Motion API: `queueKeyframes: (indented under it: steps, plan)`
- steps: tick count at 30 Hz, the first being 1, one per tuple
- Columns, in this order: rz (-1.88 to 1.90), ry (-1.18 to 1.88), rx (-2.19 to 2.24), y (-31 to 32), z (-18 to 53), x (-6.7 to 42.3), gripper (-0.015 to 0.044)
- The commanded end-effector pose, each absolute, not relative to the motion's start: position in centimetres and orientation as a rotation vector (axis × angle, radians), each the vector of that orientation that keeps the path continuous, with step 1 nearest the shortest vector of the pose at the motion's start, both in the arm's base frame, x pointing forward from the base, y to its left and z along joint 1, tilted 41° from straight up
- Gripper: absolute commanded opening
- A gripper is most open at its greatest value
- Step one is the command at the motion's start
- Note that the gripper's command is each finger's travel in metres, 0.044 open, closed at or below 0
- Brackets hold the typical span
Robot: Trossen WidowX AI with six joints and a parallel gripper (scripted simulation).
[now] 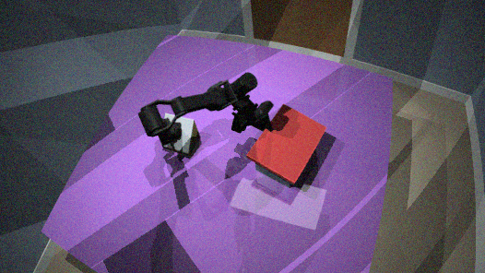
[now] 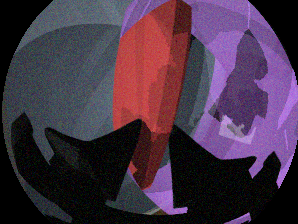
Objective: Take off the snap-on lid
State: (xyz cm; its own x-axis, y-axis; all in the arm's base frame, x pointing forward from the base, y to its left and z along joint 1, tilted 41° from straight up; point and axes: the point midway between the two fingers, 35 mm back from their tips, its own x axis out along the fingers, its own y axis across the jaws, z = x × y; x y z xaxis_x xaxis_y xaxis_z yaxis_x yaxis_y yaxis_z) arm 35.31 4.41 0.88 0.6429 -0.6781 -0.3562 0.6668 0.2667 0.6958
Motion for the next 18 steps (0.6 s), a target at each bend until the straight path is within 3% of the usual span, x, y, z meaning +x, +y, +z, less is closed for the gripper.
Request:
queueKeyframes:
  steps: [1,18]
  plan:
    - [-0.910,-0.011,0.932,4.29,0.85,35.43,0.0000]
    - [-0.910,-0.011,0.932,4.24,0.88,35.57,0.0000]
